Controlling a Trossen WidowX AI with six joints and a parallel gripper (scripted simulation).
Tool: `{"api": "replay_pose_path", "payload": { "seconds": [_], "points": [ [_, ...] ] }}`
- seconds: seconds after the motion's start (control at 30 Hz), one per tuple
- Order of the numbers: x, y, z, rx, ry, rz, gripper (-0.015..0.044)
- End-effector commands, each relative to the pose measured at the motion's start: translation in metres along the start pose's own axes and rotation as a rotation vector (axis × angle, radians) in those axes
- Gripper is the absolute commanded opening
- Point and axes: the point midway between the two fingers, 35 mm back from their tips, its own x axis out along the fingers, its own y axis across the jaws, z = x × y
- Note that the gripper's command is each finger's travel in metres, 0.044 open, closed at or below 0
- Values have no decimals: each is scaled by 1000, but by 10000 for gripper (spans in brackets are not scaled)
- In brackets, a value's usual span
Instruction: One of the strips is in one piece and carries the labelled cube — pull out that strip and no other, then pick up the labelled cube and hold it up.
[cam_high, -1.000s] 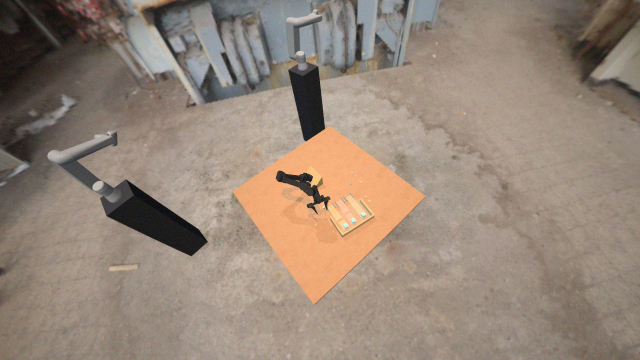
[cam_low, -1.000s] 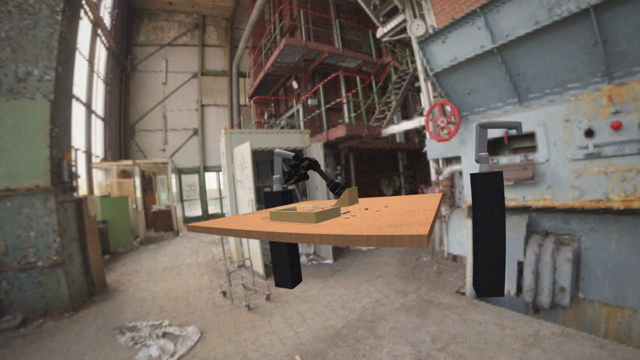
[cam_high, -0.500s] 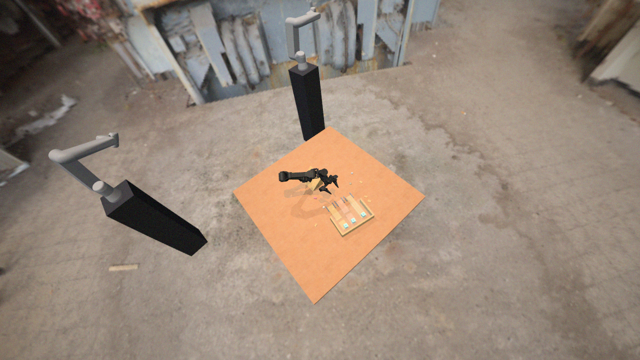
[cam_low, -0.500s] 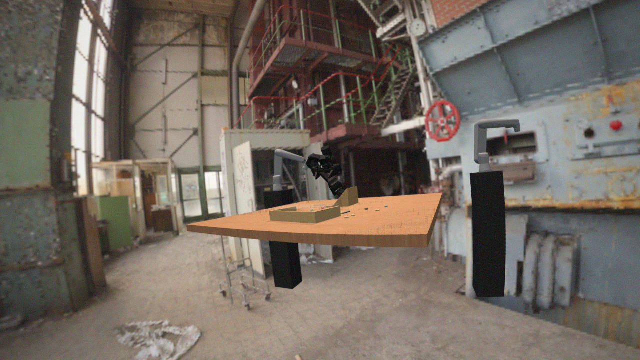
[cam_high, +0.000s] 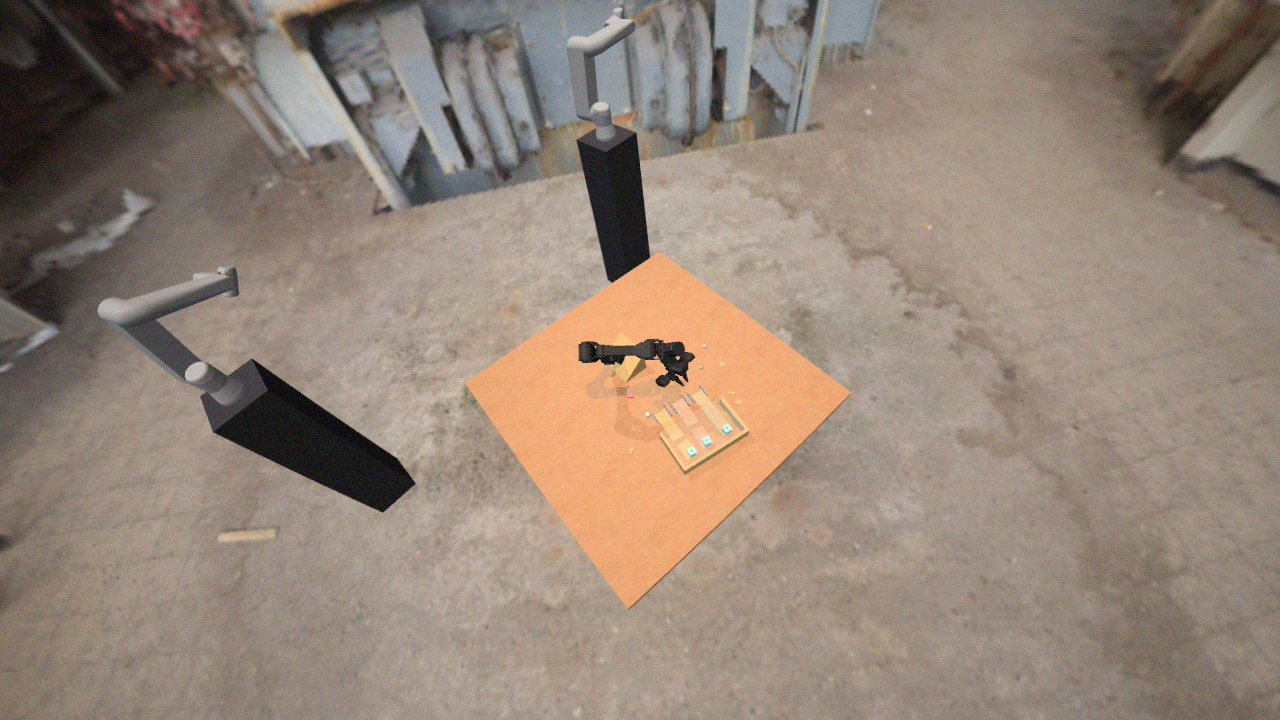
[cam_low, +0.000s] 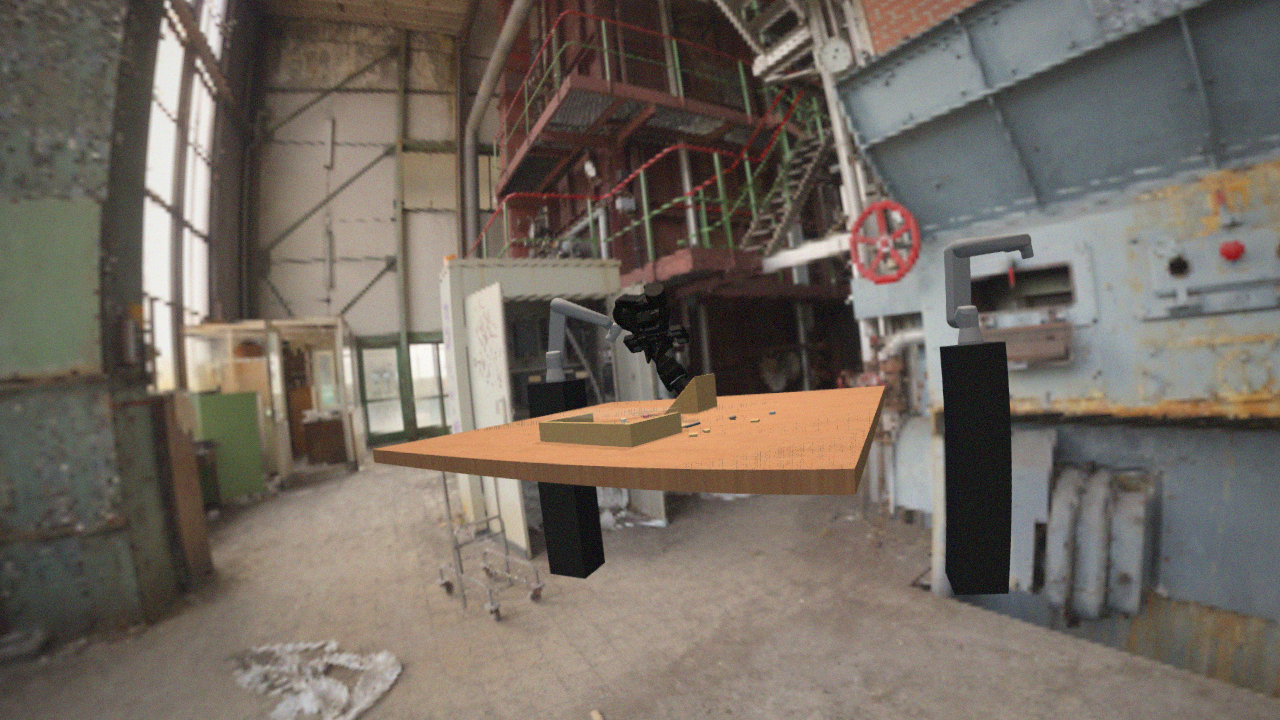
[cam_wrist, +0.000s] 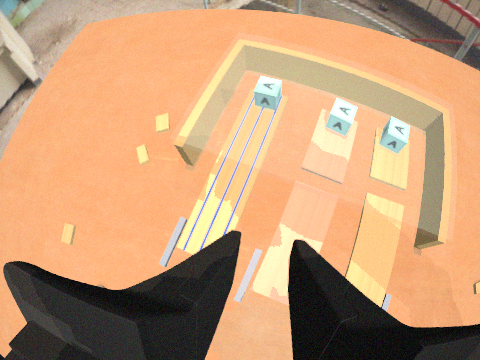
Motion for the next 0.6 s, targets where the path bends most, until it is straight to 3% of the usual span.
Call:
{"api": "replay_pose_path", "payload": {
  "seconds": [0.0,0.57],
  "points": [
    [21,17,4,31,122,4,6],
    [103,63,-30,199,650,-138,0]
  ]
}}
